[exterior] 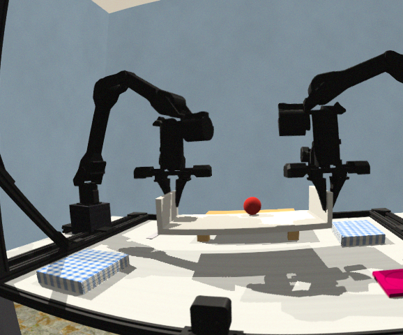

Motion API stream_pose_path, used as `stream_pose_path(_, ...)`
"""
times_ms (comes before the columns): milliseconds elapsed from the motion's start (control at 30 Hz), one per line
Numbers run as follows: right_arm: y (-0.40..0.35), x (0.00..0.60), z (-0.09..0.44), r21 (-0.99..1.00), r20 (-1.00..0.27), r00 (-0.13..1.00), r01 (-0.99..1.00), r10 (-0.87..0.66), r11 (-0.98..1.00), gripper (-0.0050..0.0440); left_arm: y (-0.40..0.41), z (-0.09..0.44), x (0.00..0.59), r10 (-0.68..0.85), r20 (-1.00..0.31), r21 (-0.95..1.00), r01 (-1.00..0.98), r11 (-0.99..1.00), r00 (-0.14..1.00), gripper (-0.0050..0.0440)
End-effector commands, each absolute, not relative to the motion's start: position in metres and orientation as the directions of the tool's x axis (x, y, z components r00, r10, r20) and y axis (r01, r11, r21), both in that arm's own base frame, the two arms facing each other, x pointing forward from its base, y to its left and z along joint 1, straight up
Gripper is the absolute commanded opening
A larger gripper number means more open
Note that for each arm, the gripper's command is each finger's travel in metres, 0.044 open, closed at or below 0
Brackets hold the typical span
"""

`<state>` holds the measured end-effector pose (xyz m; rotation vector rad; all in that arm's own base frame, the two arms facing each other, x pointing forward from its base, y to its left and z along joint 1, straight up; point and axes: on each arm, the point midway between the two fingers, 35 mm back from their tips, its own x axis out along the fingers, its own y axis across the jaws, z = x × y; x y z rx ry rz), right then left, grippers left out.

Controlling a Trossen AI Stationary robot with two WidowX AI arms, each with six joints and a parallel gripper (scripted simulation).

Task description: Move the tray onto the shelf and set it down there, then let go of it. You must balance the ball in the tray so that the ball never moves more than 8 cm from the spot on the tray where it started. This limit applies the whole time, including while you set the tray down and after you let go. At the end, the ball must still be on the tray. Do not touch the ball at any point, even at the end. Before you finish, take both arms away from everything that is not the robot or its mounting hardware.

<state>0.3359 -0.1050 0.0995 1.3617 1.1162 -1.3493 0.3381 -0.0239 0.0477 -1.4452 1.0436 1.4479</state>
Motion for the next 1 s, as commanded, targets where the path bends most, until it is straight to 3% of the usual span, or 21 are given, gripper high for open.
stream_pose_path(0,-0.1071,0.3352,0.1011,0.001,-1.0,-0.003,0.981,-0.021,-0.195,0.002,-0.0224,0.0516,0.3374,0.02,-1.0,0.001,-0.947,-0.323,-0.007,0.002)
stream_pose_path(967,-0.1165,0.3325,0.1026,0.004,-1.0,0.007,0.981,0.011,-0.195,0.002,-0.0129,0.0501,0.3351,-0.013,-1.0,0.004,-0.947,-0.323,0.0,0.002)
